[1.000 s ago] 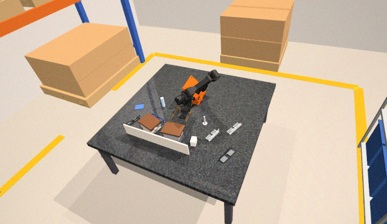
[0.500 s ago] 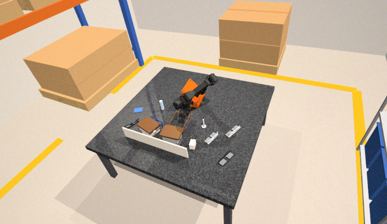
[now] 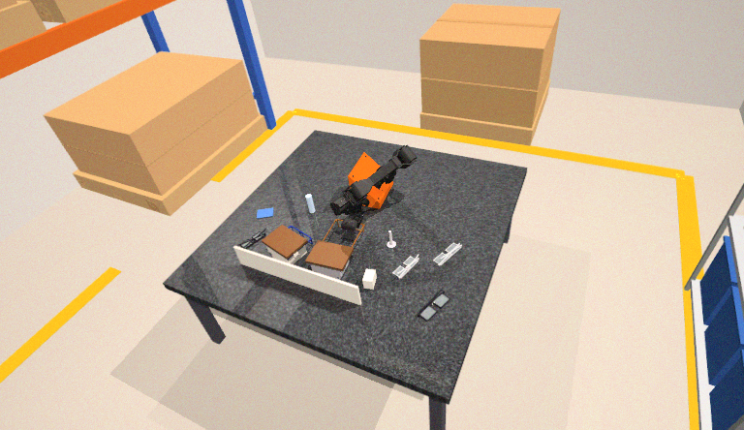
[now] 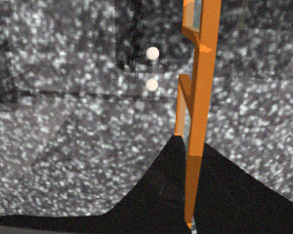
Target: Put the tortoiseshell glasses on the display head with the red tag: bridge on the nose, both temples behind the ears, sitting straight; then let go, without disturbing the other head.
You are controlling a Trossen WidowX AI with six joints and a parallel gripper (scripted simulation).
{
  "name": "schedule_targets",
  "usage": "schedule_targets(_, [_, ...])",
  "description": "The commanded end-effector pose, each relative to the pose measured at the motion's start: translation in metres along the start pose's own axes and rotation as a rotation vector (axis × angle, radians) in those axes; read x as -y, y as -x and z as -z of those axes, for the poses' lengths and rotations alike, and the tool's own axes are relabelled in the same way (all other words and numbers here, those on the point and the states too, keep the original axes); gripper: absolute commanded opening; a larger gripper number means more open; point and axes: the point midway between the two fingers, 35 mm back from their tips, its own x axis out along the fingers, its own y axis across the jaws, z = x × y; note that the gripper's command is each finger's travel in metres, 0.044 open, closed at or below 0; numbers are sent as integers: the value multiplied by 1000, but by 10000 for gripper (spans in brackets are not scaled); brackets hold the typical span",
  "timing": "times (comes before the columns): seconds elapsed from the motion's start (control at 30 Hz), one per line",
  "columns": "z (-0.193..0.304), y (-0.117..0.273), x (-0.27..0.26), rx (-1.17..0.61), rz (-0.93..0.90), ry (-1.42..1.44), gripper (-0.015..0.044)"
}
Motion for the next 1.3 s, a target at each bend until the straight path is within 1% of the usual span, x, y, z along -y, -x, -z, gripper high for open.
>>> schedule_targets(0.0, [1, 0, -7, -4, -1, -3, 0])
schedule_targets(1.27, [2, 0, -62, -4, -4, -1, 0])
